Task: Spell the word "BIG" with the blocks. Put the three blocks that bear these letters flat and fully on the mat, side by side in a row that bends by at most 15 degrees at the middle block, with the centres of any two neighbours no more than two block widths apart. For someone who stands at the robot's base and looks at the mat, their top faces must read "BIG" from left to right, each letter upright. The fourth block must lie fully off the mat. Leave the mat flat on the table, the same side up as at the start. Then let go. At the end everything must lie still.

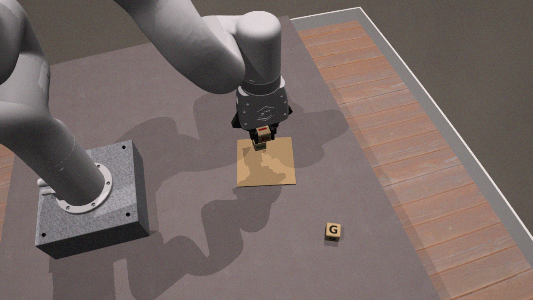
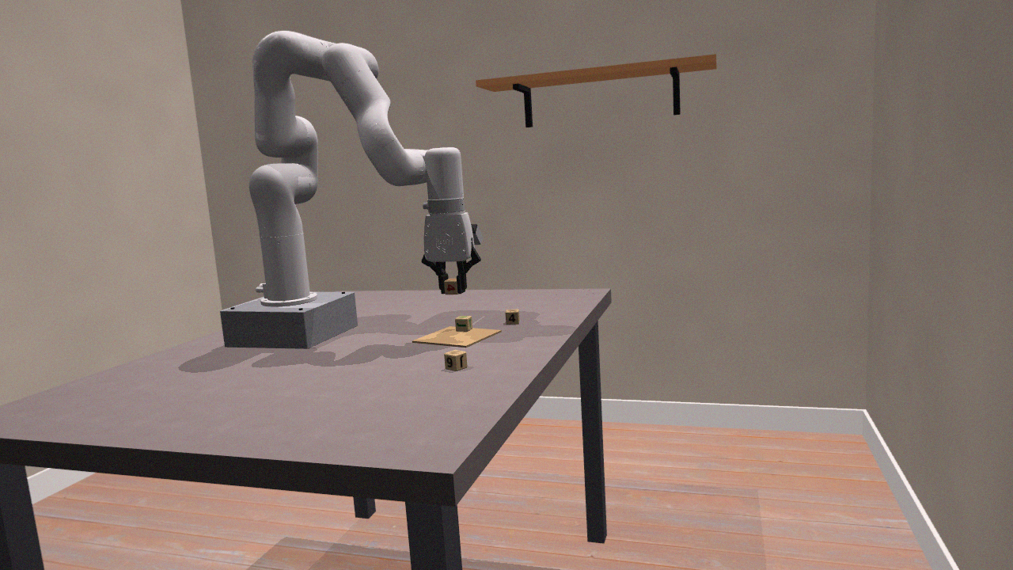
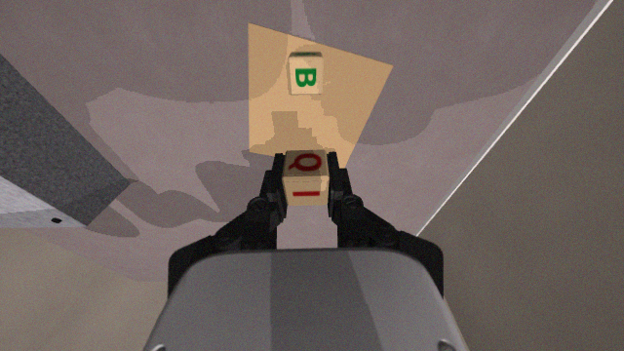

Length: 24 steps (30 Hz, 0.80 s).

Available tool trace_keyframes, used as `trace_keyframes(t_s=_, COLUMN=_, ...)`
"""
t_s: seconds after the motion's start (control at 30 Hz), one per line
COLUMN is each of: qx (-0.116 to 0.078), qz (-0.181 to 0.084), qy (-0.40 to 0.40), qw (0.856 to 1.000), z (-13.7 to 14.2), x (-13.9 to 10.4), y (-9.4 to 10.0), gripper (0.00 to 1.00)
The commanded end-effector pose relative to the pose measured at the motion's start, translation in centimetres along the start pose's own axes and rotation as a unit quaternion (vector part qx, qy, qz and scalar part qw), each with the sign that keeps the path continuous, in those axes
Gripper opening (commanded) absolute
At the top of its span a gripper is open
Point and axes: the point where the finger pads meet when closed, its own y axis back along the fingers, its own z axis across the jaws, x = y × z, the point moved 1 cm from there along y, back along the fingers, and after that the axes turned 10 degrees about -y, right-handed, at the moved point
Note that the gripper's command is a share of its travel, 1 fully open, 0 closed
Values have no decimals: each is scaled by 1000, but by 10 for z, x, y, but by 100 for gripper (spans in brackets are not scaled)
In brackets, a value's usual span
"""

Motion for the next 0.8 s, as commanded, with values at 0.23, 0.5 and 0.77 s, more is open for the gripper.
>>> trace_keyframes(t_s=0.23, qx=-2, qz=0, qy=0, qw=1000, z=2, x=-1, y=-36, gripper=27)
trace_keyframes(t_s=0.5, qx=-2, qz=0, qy=0, qw=1000, z=2, x=-1, y=-68, gripper=27)
trace_keyframes(t_s=0.77, qx=-2, qz=0, qy=0, qw=1000, z=3, x=-2, y=-86, gripper=27)
